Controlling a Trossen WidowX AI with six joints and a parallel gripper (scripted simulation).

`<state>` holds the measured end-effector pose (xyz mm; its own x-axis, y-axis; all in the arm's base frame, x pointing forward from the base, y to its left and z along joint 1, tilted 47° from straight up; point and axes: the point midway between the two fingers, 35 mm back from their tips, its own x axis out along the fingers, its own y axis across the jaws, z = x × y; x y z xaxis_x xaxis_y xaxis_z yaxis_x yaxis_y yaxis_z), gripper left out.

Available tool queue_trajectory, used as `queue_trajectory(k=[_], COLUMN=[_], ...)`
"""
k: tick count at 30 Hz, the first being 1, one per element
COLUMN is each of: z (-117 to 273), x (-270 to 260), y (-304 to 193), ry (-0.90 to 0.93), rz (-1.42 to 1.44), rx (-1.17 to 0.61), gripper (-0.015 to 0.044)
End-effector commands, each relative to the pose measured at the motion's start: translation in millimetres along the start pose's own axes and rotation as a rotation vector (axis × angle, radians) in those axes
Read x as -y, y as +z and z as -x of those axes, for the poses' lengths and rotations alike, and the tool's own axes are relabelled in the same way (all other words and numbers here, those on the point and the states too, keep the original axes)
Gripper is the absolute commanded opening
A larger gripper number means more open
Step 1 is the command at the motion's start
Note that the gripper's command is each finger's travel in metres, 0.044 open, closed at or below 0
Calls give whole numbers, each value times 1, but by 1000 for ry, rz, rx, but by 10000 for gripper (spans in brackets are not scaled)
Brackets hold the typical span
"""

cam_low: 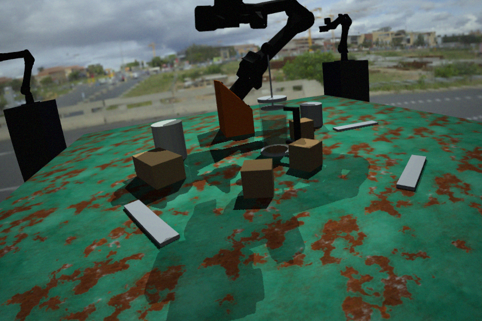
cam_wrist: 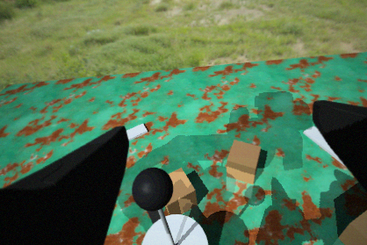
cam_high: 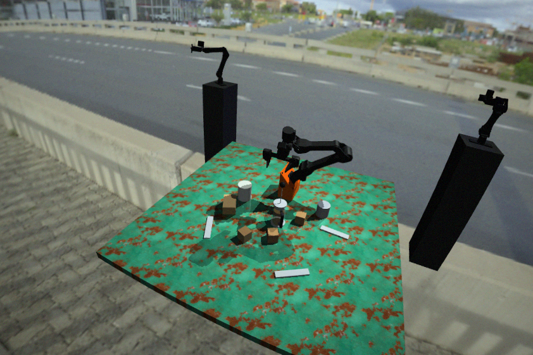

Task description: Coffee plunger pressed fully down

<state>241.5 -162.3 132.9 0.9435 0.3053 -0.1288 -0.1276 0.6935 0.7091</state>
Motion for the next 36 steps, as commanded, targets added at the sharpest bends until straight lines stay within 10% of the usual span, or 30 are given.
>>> queue_trajectory(k=[1, 36], z=[-3, -13], x=[-29, -41], y=[-21, -47], ry=[-3, 10], rz=[177, -14], rx=[-161, -231], gripper=[440, 440])
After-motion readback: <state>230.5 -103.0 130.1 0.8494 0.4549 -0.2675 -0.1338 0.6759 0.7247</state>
